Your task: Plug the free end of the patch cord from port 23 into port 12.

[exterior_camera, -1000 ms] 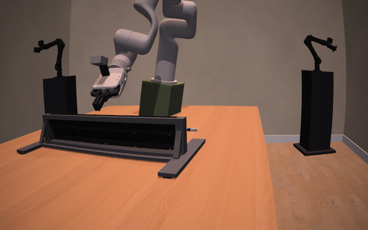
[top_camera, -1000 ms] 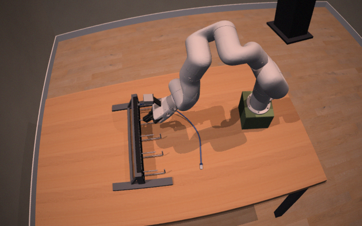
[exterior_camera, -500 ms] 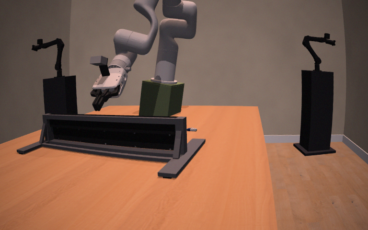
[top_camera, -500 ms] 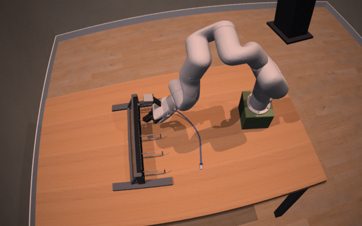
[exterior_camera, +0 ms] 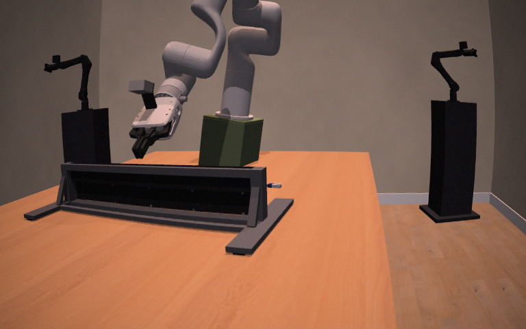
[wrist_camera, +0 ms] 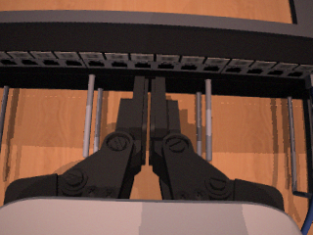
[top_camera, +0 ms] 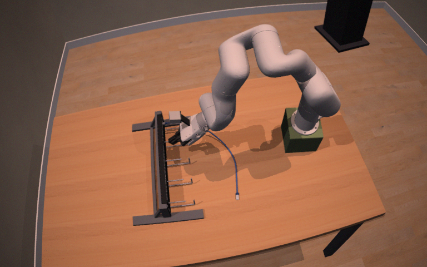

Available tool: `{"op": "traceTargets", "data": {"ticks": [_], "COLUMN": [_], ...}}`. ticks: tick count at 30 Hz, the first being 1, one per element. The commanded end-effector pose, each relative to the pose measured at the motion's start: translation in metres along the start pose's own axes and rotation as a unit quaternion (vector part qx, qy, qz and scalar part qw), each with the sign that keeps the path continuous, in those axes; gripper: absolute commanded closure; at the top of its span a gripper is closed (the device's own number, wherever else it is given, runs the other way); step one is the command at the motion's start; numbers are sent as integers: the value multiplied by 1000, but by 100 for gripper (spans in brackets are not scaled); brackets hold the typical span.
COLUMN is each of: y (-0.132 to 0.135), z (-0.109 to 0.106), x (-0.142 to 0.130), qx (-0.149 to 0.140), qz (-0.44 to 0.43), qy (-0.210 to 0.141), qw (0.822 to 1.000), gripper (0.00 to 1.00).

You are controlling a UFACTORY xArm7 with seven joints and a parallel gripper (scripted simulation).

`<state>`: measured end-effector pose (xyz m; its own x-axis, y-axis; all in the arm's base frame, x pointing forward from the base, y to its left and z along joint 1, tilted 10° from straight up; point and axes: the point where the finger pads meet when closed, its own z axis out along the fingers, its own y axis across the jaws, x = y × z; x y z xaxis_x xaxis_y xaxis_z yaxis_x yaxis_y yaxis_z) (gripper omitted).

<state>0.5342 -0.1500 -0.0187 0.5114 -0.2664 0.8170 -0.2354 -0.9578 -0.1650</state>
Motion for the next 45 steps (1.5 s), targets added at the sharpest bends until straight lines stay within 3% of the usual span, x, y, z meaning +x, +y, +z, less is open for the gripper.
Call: {"op": "traceTargets", "data": {"ticks": [1,19,34,36,40,45], "y": [0,0,0,0,0,0], "z": [0,-5,-101,-101,-125,-139], "x": [2,2,2,2,2,2], "qx": [0,0,0,0,0,0], "qz": [0,0,0,0,0,0], "qy": [2,2,2,2,2,2], "qw": [1000,1000,1000,1000,1000,1000], "gripper": [100,100,100,100,100,100]}}
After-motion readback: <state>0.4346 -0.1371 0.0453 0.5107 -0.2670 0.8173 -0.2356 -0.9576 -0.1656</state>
